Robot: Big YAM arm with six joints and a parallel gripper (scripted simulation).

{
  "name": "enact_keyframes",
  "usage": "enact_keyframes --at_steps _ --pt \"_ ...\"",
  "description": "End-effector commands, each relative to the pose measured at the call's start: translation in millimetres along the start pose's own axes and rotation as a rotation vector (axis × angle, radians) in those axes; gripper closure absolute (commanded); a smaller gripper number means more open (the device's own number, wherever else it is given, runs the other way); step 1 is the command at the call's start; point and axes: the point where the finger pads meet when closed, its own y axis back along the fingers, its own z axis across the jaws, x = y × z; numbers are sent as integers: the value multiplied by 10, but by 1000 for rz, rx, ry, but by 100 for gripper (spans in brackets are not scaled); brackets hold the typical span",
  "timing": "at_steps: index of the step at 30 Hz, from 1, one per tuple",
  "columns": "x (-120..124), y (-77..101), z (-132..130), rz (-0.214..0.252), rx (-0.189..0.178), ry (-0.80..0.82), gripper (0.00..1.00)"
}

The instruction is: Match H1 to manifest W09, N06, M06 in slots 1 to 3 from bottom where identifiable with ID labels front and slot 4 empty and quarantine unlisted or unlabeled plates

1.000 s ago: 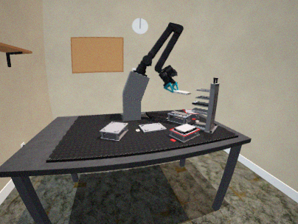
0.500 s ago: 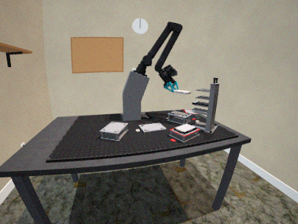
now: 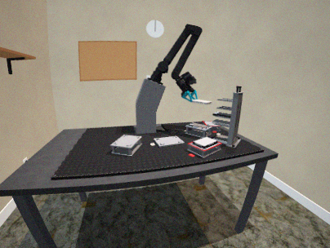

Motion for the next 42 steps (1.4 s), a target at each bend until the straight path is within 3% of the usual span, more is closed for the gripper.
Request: enact_keyframes --at_steps 1,10,13,42 --pt "-7 48 -28 -2 2 0 14" --pt "-12 61 -79 3 14 8 14" --pt "-96 -30 -11 -15 3 1 14" --pt "-288 -205 -10 -17 2 1 14"
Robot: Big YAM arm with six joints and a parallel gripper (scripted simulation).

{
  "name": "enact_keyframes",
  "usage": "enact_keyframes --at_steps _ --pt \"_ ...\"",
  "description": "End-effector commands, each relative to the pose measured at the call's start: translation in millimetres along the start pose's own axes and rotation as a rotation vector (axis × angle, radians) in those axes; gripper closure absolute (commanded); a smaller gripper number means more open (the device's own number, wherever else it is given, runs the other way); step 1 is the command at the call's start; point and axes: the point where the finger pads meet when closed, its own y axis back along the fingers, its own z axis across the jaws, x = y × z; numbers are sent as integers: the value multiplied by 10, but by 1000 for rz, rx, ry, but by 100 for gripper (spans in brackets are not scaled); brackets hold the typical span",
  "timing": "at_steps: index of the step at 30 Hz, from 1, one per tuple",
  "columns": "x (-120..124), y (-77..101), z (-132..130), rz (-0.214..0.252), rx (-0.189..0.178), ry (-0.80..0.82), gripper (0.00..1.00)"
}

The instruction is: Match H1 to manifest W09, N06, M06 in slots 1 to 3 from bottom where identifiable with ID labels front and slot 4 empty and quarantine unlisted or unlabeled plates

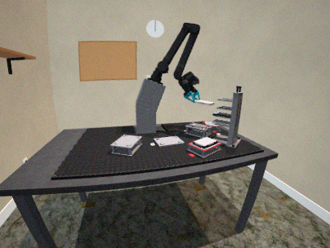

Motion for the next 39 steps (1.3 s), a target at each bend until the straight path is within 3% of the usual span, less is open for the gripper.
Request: enact_keyframes --at_steps 1,39 --pt "-143 -36 15 -28 -1 -3 14" --pt "-408 -269 14 -31 -1 -3 14"
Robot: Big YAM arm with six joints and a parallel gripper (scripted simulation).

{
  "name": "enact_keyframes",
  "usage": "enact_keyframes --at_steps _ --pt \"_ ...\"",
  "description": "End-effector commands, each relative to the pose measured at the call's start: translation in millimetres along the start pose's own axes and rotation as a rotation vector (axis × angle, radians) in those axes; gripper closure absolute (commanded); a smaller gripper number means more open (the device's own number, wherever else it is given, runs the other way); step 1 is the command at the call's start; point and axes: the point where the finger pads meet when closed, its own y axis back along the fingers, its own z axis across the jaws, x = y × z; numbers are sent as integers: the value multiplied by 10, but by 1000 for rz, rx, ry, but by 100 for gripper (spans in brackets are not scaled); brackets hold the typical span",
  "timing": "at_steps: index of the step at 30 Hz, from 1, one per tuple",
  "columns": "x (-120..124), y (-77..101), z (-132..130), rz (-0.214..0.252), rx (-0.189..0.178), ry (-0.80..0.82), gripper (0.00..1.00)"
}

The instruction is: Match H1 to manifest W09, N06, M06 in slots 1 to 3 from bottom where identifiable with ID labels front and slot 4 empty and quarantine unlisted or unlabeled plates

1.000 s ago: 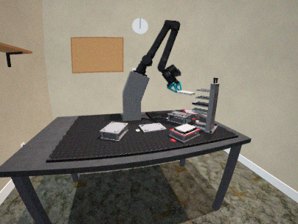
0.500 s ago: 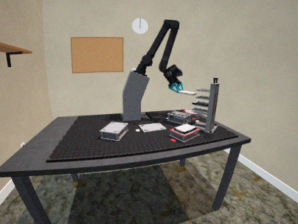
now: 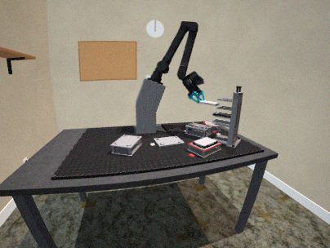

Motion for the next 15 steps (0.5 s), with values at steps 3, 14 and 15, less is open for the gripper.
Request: enact_keyframes --at_steps 3,14,15 --pt "-173 -44 15 -30 -2 -2 14" --pt "-243 -105 15 -31 -2 -2 14" --pt "-251 -112 15 -31 -2 -2 14"
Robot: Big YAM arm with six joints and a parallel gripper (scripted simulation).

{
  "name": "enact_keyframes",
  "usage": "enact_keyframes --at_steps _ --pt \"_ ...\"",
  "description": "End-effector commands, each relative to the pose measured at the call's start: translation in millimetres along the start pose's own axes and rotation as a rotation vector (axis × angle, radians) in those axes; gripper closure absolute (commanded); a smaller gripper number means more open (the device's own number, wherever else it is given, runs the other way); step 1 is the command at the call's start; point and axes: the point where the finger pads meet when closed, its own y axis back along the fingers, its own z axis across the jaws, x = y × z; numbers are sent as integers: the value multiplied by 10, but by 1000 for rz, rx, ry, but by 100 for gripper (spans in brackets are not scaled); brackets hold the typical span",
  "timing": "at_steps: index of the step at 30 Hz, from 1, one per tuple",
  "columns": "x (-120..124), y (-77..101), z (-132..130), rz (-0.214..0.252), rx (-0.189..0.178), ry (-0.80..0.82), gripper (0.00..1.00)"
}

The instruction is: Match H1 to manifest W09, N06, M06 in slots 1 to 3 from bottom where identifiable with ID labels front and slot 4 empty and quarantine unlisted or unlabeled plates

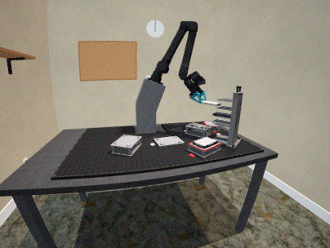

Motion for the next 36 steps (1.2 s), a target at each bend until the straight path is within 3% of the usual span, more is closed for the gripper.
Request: enact_keyframes --at_steps 1,30,36 --pt "-169 -28 15 -32 -3 -2 14" --pt "-190 -79 51 -34 -12 -4 14" --pt "-125 -140 -31 -9 10 1 14"
